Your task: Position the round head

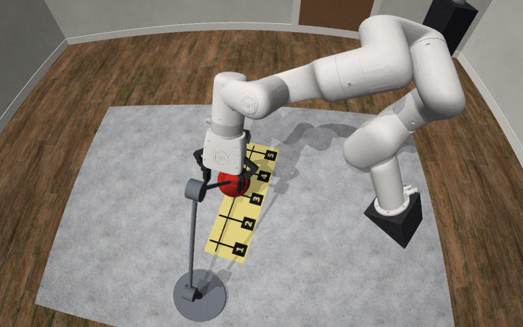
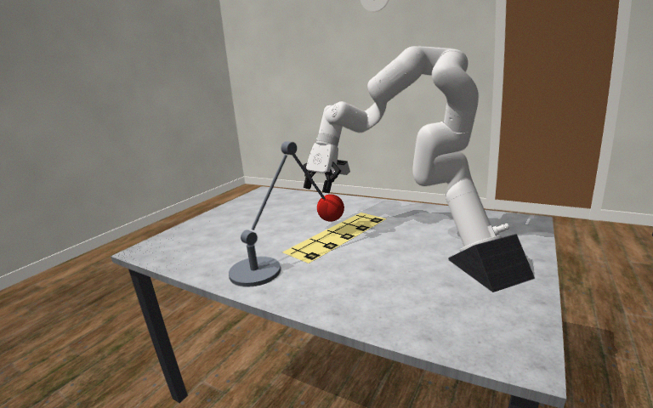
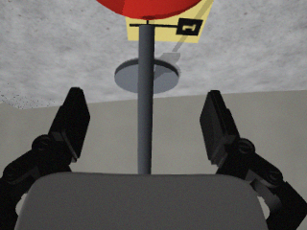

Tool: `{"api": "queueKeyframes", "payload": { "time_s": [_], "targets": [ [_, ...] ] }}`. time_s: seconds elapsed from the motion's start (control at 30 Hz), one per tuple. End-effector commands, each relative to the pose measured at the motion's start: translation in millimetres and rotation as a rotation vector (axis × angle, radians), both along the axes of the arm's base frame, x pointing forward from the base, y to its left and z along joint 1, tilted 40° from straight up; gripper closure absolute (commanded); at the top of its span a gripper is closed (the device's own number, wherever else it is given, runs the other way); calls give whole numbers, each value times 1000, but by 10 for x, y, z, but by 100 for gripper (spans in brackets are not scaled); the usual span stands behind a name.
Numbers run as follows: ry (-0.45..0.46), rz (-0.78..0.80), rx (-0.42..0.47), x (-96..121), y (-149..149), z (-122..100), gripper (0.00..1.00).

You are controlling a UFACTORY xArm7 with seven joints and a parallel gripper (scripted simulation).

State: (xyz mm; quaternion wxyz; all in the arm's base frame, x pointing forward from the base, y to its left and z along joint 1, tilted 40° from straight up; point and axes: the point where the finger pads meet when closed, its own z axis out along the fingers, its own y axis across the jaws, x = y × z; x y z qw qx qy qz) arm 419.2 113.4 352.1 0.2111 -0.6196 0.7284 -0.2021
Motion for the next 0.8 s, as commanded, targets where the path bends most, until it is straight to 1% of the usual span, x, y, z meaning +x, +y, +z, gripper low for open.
{"api": "queueKeyframes", "payload": {
  "time_s": [0.0,0.57,0.77],
  "targets": [
    [-3,2,-1,3,9,16,0],
    [-3,2,-1,3,9,16,0],
    [-3,2,-1,-143,18,231,0]
  ]
}}
